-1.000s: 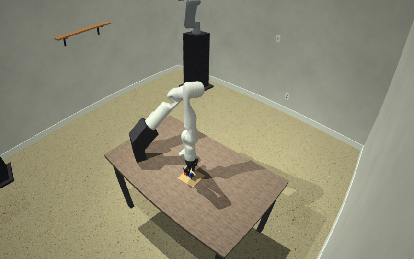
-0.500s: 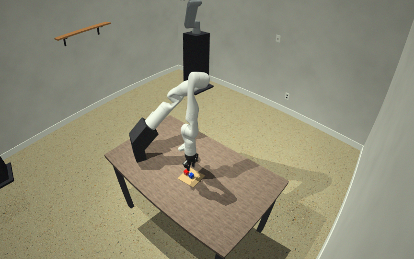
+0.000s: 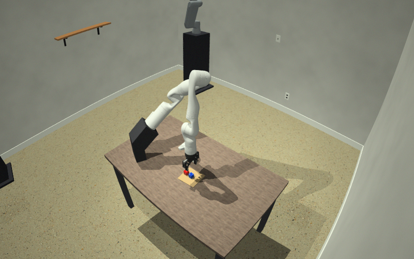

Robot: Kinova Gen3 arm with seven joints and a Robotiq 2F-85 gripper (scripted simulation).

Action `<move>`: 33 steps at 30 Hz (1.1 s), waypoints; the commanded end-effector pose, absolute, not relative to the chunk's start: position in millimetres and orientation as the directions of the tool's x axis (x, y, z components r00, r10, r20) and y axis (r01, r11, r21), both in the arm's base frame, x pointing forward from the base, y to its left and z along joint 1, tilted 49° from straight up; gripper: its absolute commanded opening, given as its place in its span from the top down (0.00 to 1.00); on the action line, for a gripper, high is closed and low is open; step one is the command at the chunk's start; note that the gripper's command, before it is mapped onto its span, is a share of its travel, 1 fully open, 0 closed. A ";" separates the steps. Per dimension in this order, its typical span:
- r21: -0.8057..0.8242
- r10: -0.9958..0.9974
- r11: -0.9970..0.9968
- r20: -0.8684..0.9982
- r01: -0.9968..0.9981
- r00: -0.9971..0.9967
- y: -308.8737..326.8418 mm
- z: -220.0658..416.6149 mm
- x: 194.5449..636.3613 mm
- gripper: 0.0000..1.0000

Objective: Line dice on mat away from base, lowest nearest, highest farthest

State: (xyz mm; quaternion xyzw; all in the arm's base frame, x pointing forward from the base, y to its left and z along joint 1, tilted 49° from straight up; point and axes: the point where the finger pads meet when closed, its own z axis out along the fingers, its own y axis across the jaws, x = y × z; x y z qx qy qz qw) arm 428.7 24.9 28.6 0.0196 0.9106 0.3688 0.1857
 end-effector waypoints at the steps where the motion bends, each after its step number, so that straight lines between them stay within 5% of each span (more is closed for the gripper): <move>1: 0.681 0.175 0.726 -0.319 -0.097 -0.931 23.5 29.1 426.4 0.00; 20: 0.663 0.142 0.737 -0.344 -0.133 -0.928 25.8 28.0 425.9 0.00; 33: 0.547 -0.084 0.756 -0.464 -0.360 -0.882 37.2 24.8 407.2 0.00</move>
